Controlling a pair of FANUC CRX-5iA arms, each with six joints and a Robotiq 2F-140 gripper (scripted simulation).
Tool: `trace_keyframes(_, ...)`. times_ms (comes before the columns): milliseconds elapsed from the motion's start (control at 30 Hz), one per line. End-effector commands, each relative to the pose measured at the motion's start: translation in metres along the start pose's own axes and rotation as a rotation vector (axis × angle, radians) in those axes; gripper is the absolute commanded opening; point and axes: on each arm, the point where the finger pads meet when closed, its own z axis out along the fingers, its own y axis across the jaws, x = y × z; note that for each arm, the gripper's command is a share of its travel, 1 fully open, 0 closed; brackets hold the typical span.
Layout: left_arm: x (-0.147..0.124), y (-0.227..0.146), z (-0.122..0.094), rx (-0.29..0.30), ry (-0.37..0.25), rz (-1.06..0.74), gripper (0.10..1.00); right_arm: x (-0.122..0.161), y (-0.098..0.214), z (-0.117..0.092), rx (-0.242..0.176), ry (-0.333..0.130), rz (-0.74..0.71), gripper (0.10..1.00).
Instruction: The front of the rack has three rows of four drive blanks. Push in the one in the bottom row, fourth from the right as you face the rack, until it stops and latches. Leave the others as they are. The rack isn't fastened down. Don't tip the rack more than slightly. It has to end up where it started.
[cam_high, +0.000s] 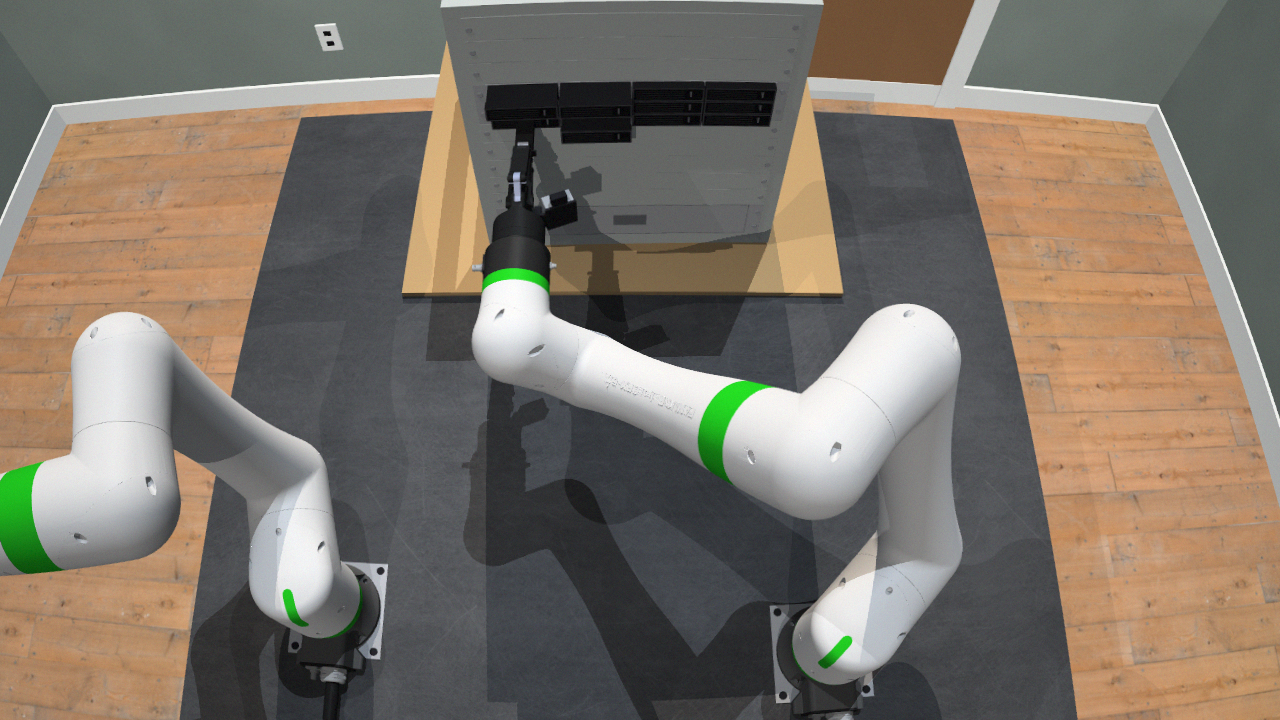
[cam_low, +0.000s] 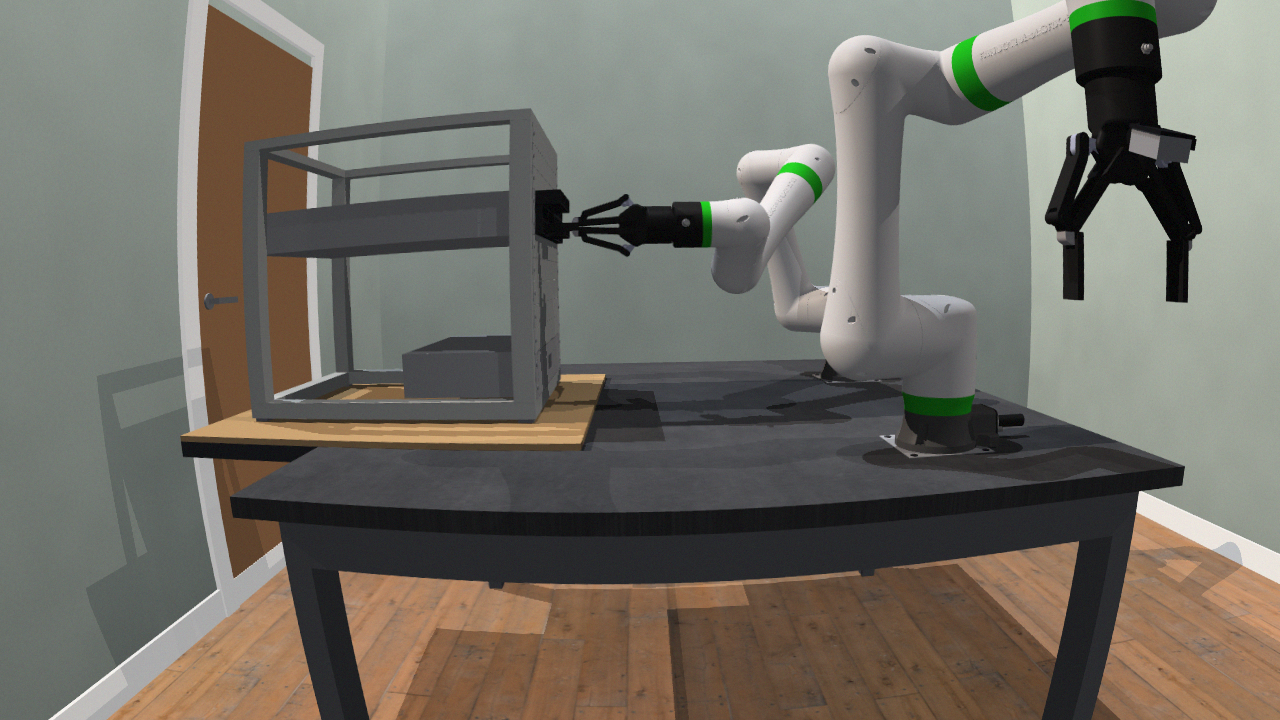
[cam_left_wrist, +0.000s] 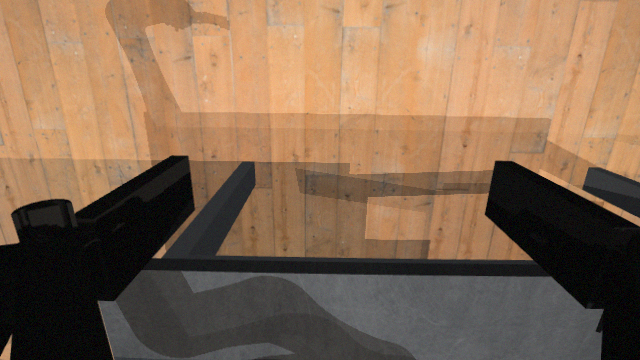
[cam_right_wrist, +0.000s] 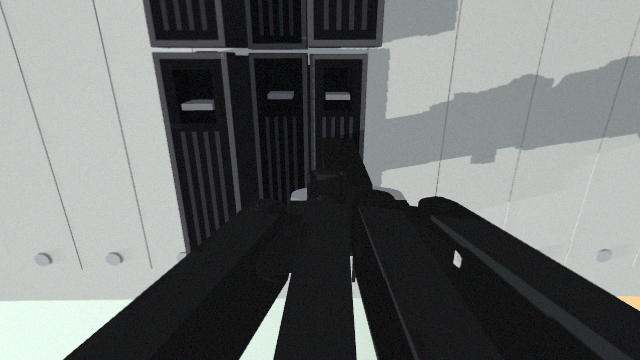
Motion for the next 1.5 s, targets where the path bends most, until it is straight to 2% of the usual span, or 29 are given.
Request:
trace_keyframes(0, 0.0, 0.0, -0.001, 0.0, 0.002, 0.0, 1.0, 0.0, -0.002, 0.0, 0.002, 0.0, 0.001, 0.099)
trace_keyframes(867, 0.0, 0.0, -0.001, 0.0, 0.002, 0.0, 1.0, 0.0, -0.002, -0.003, 0.002, 0.0, 0.001, 0.099)
trace_keyframes(1000, 0.0, 0.0, -0.001, 0.0, 0.002, 0.0, 1.0, 0.0, -0.002, -0.015, 0.002, 0.0, 0.001, 0.099)
trace_keyframes(1167, 0.0, 0.0, -0.001, 0.0, 0.002, 0.0, 1.0, 0.0, -0.001, -0.044, 0.002, 0.0, 0.001, 0.099)
trace_keyframes(1233, 0.0, 0.0, -0.001, 0.0, 0.002, 0.0, 1.0, 0.0, -0.001, -0.044, 0.002, 0.0, 0.001, 0.099)
trace_keyframes(1467, 0.0, 0.0, -0.001, 0.0, 0.002, 0.0, 1.0, 0.0, -0.001, -0.078, 0.002, 0.0, 0.001, 0.099)
